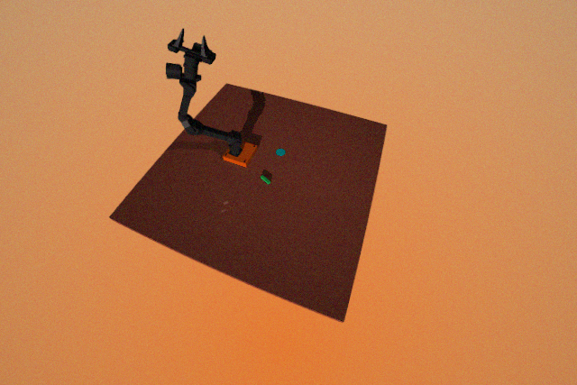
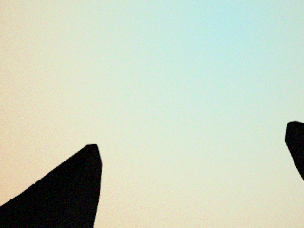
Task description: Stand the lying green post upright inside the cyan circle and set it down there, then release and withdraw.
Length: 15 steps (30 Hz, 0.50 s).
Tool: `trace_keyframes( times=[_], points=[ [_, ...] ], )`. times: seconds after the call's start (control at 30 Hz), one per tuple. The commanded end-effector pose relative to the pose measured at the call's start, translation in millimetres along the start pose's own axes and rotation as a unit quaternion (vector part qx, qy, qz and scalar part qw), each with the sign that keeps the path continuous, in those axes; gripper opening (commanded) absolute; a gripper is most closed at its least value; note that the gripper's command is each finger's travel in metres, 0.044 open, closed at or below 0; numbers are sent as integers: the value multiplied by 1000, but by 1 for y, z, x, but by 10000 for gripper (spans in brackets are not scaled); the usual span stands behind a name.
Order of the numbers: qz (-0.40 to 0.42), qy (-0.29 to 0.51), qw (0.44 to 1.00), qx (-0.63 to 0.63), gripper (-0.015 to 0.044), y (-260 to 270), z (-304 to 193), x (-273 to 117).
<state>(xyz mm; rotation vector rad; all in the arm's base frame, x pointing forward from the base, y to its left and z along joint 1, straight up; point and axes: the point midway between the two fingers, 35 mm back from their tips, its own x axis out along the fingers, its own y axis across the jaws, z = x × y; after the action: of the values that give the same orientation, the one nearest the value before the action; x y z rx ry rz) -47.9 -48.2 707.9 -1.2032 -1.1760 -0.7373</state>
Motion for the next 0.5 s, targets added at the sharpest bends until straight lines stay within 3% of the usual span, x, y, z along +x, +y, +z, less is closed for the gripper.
trace_keyframes(
  times=[0.0, 0.17, 0.47],
  points=[
    [1, 0, 1000, 0, 374, 1, 0, 0],
    [38, -10, 999, 16, 243, 28, 13, 7],
    [159, -18, 985, 63, 233, 115, 41, 16]
  ],
)
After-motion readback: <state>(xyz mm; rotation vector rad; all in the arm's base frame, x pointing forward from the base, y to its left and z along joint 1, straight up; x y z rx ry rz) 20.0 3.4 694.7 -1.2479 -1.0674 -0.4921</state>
